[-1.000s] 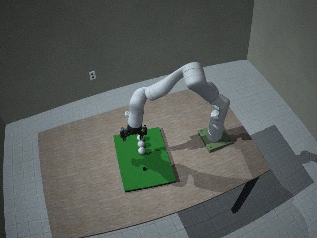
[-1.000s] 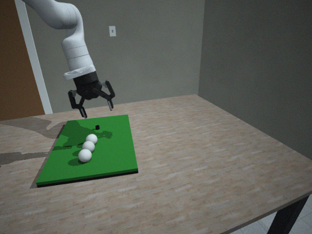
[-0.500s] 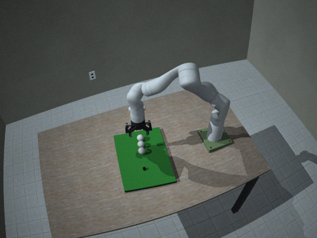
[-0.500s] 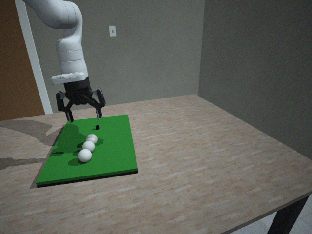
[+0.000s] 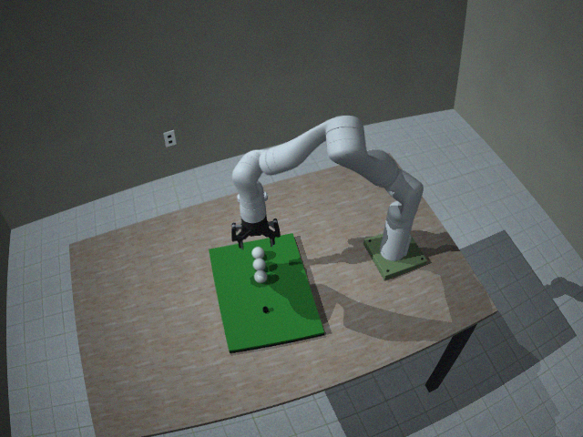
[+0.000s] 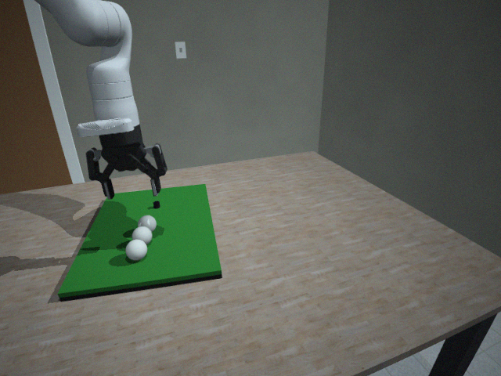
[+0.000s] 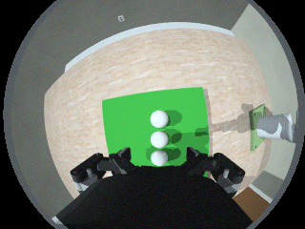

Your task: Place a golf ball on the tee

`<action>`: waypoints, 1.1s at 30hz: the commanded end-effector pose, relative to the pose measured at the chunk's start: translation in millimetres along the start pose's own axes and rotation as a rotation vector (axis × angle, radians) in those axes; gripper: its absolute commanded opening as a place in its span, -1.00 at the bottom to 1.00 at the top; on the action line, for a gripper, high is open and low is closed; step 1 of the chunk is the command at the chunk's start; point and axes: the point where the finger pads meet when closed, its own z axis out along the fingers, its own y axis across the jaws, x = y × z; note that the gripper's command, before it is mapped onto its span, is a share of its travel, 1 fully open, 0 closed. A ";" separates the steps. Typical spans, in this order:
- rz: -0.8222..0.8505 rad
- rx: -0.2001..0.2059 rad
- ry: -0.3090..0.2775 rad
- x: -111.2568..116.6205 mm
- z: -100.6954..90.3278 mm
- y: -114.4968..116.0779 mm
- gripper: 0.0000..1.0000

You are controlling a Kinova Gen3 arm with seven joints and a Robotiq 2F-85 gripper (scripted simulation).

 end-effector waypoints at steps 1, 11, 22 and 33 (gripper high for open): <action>0.009 -0.002 0.001 2.2 1.3 -0.3 1.00; 0.002 -0.007 -0.004 1.8 48.8 0.2 1.00; 0.009 -0.011 0.004 4.4 103.4 1.9 1.00; 0.008 -0.005 0.002 3.6 100.9 -0.2 1.00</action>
